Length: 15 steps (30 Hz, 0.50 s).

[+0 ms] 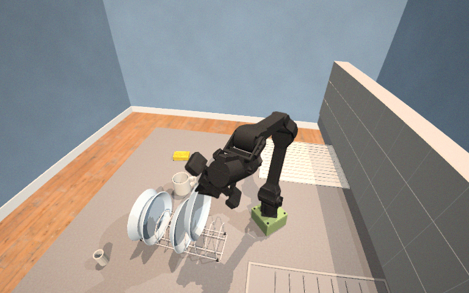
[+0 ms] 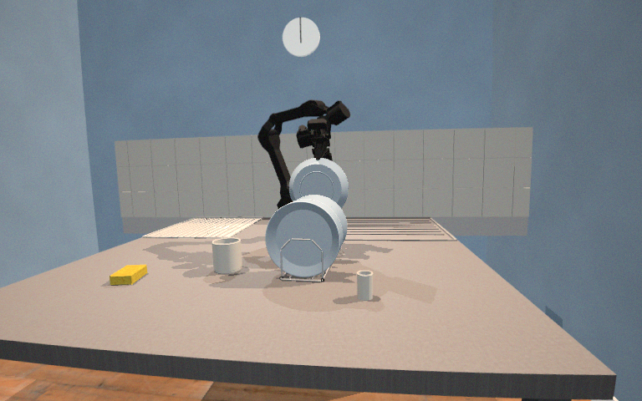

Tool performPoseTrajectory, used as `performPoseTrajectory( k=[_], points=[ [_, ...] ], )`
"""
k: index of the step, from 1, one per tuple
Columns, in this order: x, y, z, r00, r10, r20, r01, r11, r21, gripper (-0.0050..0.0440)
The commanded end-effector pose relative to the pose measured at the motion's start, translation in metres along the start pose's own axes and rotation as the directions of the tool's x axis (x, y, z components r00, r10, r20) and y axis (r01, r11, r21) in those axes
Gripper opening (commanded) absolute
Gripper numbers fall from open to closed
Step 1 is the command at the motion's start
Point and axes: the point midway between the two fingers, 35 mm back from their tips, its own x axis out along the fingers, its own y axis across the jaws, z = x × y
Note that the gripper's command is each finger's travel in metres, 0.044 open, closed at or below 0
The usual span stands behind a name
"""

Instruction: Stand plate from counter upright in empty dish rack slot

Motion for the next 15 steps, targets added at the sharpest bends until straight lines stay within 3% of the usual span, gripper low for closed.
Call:
performPoseTrajectory(
  k=[1, 15],
  points=[
    [-0.0056, 0.0083, -0.0007, 1.0, 0.014, -0.005, -0.014, 1.0, 0.014, 0.0],
    [-0.01, 0.0115, -0.0008, 1.0, 0.012, -0.005, -0.011, 1.0, 0.011, 0.0]
  ],
)
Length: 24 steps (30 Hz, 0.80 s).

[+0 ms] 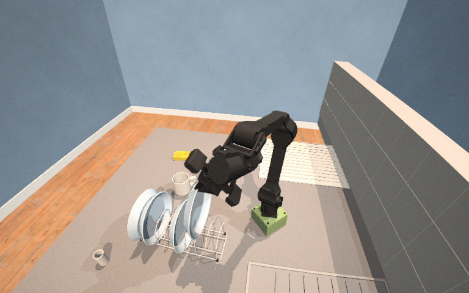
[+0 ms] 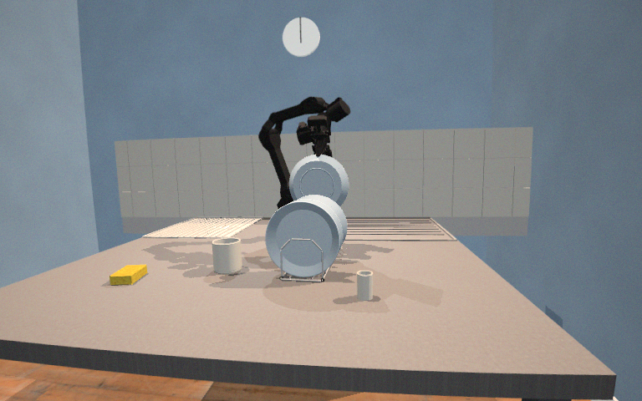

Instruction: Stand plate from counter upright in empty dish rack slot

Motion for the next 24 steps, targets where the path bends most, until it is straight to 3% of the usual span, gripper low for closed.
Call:
performPoseTrajectory(
  k=[1, 24],
  points=[
    [-0.002, 0.003, 0.0, 1.0, 0.014, -0.004, -0.014, 1.0, 0.011, 0.0],
    [-0.005, -0.009, 0.0, 1.0, 0.013, -0.013, -0.013, 1.0, 0.008, 0.0]
  ],
)
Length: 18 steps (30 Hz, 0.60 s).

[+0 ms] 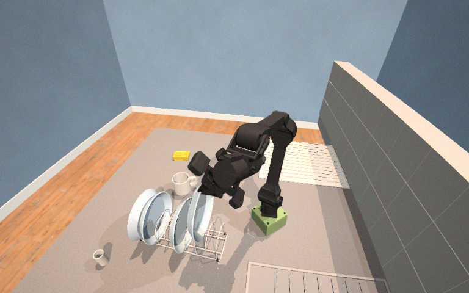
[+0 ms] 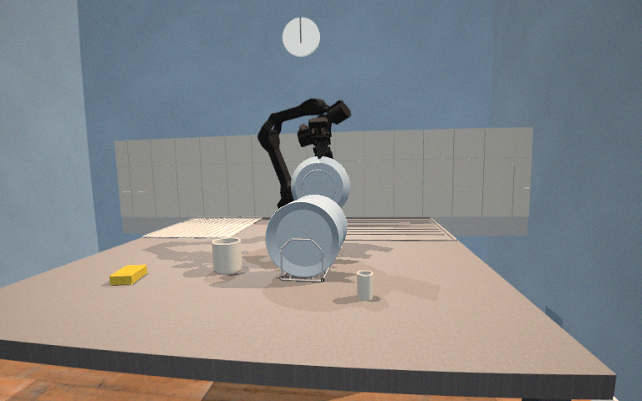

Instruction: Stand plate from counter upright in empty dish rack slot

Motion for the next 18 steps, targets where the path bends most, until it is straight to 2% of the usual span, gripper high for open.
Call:
performPoseTrajectory(
  k=[1, 18],
  points=[
    [-0.0023, 0.001, 0.0019, 1.0, 0.019, 0.001, -0.019, 1.0, 0.007, 0.0],
    [0.0014, -0.0067, 0.0019, 1.0, 0.019, 0.001, -0.019, 1.0, 0.007, 0.0]
  ],
)
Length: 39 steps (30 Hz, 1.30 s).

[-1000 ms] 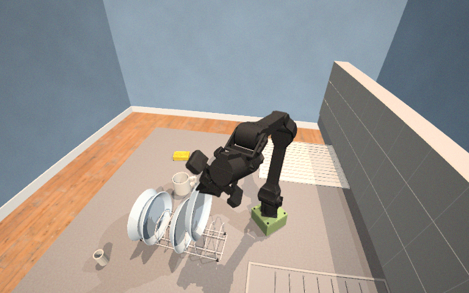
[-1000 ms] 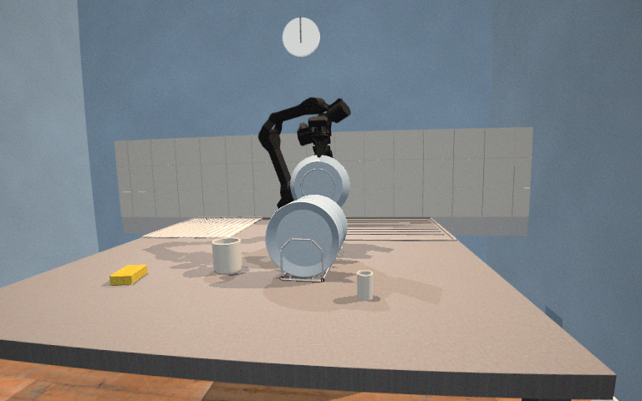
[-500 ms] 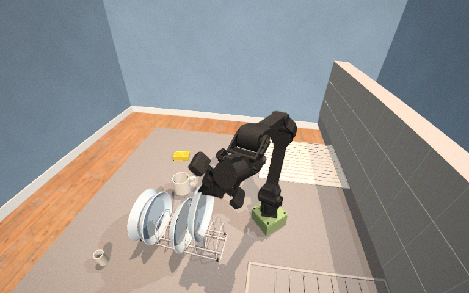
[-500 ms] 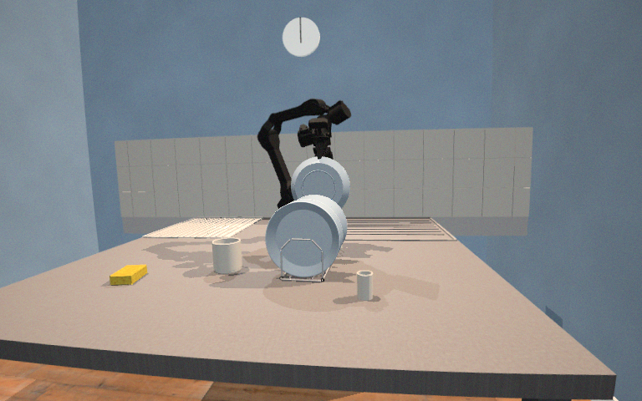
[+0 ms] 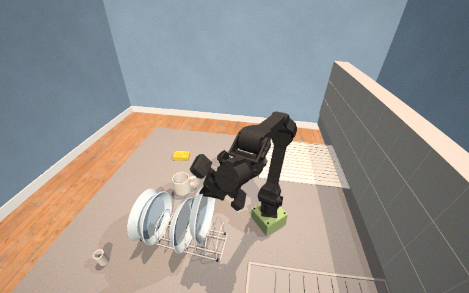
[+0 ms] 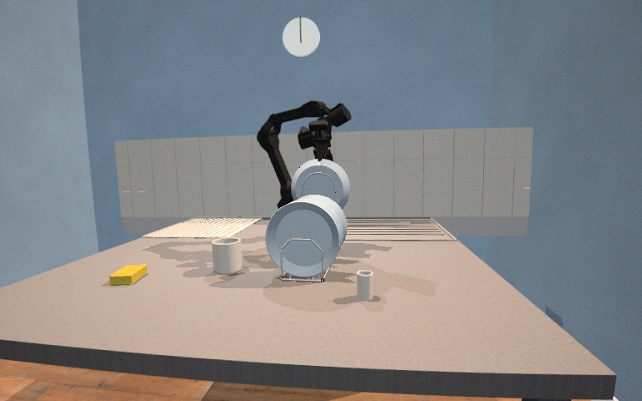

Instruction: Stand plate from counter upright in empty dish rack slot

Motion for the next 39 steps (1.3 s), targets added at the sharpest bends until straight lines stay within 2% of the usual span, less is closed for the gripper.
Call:
performPoseTrajectory(
  k=[1, 39],
  points=[
    [0.0, 0.002, 0.002, 1.0, 0.02, 0.001, -0.02, 1.0, 0.01, 0.0],
    [0.012, -0.013, 0.002, 1.0, 0.019, 0.001, -0.019, 1.0, 0.01, 0.0]
  ],
)
